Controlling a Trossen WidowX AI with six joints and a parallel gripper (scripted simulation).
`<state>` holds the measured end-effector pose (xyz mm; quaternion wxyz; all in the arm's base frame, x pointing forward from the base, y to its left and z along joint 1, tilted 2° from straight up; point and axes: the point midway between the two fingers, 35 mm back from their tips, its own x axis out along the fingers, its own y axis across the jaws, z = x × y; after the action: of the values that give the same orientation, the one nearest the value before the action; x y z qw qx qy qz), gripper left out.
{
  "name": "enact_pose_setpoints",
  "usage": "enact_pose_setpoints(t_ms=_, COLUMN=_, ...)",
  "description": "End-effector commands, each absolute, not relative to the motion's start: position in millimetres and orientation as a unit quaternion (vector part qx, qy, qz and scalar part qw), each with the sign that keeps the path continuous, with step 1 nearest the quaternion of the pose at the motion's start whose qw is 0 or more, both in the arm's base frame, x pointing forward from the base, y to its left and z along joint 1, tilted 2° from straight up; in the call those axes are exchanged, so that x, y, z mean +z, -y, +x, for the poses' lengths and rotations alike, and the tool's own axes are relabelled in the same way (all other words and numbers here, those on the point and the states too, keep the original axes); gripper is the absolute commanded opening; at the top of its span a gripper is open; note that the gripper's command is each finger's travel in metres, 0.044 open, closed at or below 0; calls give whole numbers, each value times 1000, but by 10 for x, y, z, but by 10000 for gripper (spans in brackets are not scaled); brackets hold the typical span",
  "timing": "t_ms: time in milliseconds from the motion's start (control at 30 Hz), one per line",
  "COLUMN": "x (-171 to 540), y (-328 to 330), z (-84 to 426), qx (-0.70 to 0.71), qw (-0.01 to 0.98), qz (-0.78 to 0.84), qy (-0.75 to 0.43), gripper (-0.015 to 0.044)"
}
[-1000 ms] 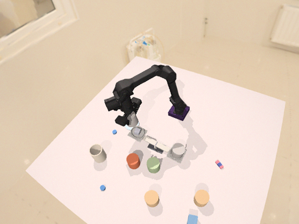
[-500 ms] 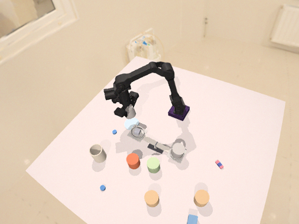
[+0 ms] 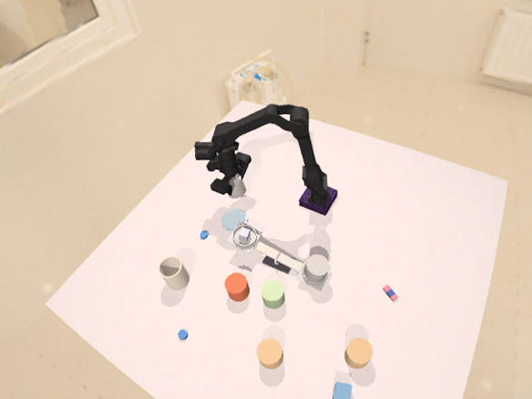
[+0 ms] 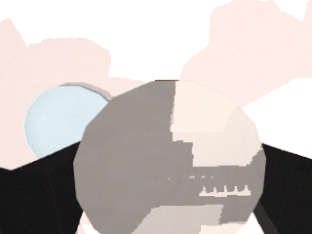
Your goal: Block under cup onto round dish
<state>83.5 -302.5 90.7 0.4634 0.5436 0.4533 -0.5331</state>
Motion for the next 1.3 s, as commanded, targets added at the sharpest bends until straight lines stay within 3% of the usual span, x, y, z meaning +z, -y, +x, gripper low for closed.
enact_pose_setpoints(t_ms=0, x=836, y=3032, z=654, qx=-535, qw=464, qz=541, qy=-454, gripper=0)
enact_pose_setpoints(t_ms=1000, x=251, y=3035, z=653, qx=-535, qw=464, qz=541, qy=-454, gripper=0)
enact_pose_setpoints(t_ms=1267, x=304, y=3042, z=657, qx=-535, qw=464, qz=542, qy=-453, gripper=210)
